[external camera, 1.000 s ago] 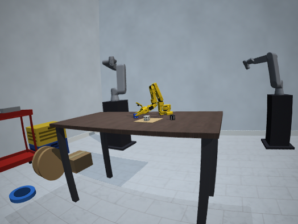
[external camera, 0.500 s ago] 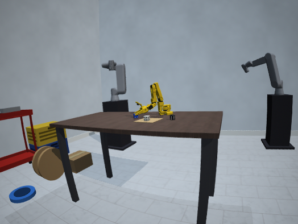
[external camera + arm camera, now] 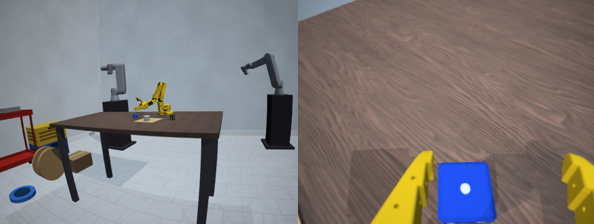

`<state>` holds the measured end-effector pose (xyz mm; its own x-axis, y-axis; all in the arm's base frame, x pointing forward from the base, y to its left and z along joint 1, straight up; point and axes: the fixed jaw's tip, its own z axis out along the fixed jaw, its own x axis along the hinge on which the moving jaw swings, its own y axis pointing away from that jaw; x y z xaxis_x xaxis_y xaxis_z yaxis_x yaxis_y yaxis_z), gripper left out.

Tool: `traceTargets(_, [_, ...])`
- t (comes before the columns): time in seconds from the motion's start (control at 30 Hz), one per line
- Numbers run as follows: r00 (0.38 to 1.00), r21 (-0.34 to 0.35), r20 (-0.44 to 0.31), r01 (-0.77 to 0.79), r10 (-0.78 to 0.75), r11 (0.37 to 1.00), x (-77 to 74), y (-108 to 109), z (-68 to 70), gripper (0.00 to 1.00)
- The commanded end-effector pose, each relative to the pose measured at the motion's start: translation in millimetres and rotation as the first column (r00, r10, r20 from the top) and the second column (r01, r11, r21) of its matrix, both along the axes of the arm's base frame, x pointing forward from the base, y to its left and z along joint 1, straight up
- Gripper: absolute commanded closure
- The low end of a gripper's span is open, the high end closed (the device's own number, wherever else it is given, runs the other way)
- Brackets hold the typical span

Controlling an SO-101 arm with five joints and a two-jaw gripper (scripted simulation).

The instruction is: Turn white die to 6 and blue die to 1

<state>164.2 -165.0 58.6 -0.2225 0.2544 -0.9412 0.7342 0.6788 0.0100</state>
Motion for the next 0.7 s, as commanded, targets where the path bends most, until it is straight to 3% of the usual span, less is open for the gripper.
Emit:
traceTargets(0.0, [1.0,0.01,-0.017,0.008,-0.008,1.0,-1.7,-1.7,14.6,0.64])
traceTargets(0.67, [1.0,0.01,-0.017,0.008,-0.008,1.0,-2.2,-1.1,16.1,0.64])
